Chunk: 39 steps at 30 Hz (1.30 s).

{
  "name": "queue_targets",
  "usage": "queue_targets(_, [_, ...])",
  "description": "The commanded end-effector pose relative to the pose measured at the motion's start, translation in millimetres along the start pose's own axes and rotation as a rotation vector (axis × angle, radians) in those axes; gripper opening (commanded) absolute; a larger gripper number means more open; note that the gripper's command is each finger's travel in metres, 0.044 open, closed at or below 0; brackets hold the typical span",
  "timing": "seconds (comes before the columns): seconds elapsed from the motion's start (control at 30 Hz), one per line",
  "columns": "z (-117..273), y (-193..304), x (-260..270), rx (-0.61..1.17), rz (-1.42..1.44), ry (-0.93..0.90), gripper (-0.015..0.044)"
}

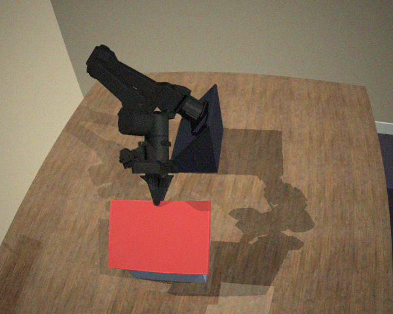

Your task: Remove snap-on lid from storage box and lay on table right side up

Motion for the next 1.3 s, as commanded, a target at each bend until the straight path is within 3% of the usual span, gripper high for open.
queue_targets(0.0, [5.3,-2.8,7.5,-0.003,-0.012,-0.012,0.0000])
queue_targets(1.27, [37.5,-12.2,44.0,-0.002,-0.012,-0.011,0.0000])
Point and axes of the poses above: the point midway between the two fingers, 35 mm back from their tips, its own z axis back along the fingers, its own x axis across the jaws, y = z × x, the point moved 10 cm from there along z, back along the fingers, and after that the axes turned 14 degrees about z, right-handed, at the moved point
